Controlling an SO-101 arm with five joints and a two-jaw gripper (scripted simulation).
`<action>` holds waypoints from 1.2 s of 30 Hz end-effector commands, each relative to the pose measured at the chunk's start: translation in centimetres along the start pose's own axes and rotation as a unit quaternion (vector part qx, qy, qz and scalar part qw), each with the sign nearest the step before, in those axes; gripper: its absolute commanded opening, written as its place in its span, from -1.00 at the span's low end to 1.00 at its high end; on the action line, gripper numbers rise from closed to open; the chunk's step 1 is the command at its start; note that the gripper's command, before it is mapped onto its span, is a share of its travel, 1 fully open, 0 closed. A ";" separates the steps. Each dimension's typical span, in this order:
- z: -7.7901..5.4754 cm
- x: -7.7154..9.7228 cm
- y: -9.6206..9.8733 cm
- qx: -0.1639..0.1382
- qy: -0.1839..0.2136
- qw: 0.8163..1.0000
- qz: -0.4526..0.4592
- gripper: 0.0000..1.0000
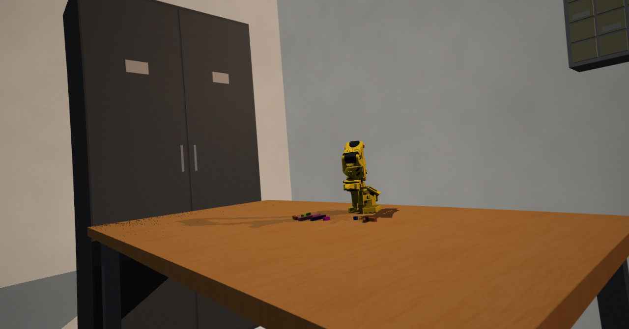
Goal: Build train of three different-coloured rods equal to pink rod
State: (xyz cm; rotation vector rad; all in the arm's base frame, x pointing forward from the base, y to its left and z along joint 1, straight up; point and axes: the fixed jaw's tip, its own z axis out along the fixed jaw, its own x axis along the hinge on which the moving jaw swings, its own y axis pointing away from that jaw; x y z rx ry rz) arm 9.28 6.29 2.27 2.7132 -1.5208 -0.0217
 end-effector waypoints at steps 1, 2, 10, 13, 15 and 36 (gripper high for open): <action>-1.2 -0.1 -1.8 0.057 -0.004 0.998 0.007 1.00; -1.3 -0.1 -2.0 0.061 -0.004 0.998 0.007 1.00; -0.7 -0.1 -1.0 0.033 -0.002 0.999 0.000 1.00; -0.9 -0.1 -1.4 0.045 -0.003 0.999 -0.002 1.00; -1.1 -0.1 -1.7 0.053 -0.003 0.999 -0.003 1.00; -1.4 -0.1 -1.7 0.056 -0.004 0.998 0.007 1.00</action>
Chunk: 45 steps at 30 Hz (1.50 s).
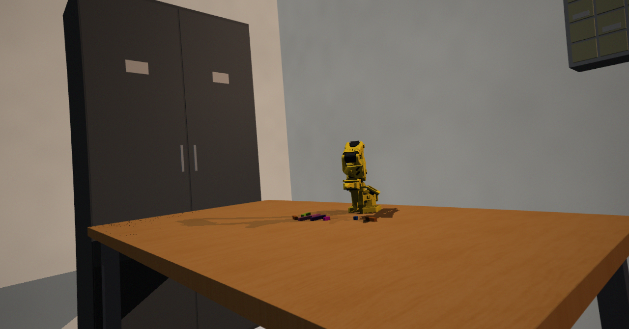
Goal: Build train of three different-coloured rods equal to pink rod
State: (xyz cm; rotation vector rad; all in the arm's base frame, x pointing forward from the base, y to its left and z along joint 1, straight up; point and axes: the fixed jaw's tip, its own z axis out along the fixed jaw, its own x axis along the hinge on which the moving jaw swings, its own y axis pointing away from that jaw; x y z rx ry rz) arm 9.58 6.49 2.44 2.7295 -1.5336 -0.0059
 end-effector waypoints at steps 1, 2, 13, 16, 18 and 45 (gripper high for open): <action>-1.3 -0.1 -1.5 0.047 -0.003 0.999 0.007 1.00; -1.4 -0.1 -1.6 0.050 -0.004 0.999 0.007 1.00; -0.9 -0.1 -1.3 0.042 -0.003 0.999 -0.004 1.00; -1.1 -0.1 -1.7 0.054 -0.003 0.999 -0.006 1.00; -1.3 -0.1 -1.9 0.061 -0.003 0.998 -0.008 1.00; -0.8 -0.1 -1.1 0.035 -0.002 0.999 -0.003 1.00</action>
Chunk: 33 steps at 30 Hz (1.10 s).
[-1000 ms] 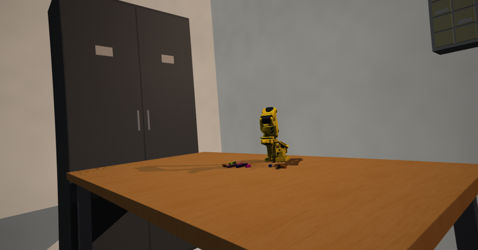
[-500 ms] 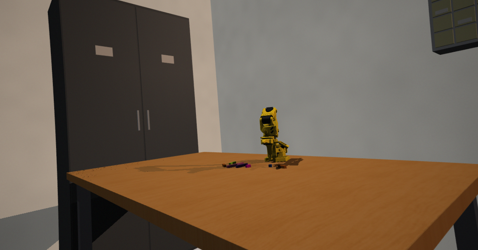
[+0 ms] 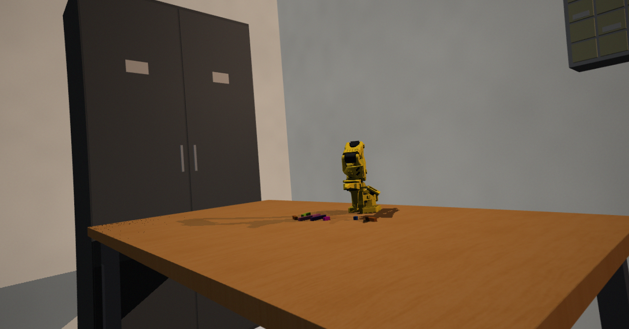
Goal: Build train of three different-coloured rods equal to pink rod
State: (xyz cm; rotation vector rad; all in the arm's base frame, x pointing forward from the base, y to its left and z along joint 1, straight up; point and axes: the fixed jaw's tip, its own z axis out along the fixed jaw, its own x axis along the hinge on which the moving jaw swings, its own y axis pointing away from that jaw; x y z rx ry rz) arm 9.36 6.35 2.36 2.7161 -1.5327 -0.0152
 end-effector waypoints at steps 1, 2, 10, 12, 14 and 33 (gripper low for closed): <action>-1.0 -0.1 -1.5 0.046 -0.003 0.999 -0.005 1.00; -1.0 -0.1 -1.6 0.049 -0.003 0.999 -0.006 1.00; -1.5 -0.1 -2.3 0.072 -0.004 0.997 -0.010 1.00; -0.6 -0.1 -0.8 0.026 -0.002 1.000 -0.004 1.00; -0.7 -0.1 -1.0 0.031 -0.002 1.000 -0.002 1.00; -0.8 -0.1 -1.2 0.039 -0.003 0.999 -0.004 1.00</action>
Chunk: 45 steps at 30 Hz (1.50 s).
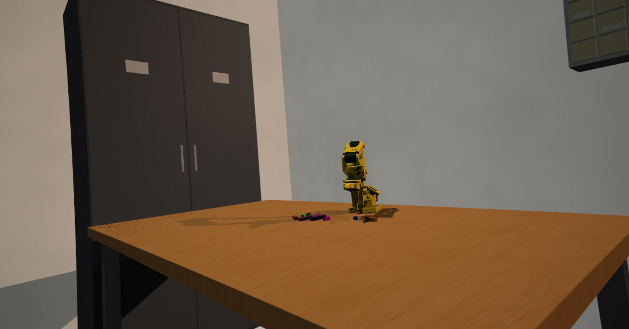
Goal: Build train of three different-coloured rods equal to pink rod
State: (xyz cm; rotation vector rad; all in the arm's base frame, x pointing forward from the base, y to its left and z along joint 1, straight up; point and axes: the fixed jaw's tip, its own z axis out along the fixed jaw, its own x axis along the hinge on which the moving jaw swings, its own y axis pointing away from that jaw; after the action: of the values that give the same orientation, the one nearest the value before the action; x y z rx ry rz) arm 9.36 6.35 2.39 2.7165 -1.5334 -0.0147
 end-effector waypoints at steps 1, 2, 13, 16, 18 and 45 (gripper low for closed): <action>-0.9 -0.1 -1.3 0.042 -0.003 0.999 -0.005 1.00; -1.0 -0.1 -1.5 0.046 -0.003 0.999 -0.006 1.00; -0.5 -0.1 -0.9 0.029 -0.002 1.000 -0.004 1.00; -0.8 -0.1 -1.3 0.040 -0.003 0.999 -0.002 1.00; -0.9 -0.1 -1.5 0.048 -0.003 0.999 0.000 1.00; -1.6 -0.1 -1.9 0.062 -0.003 0.998 -0.010 1.00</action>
State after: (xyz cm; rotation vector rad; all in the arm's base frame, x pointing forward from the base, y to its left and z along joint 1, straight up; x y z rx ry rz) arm 9.86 6.68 2.75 2.7540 -1.5351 0.0114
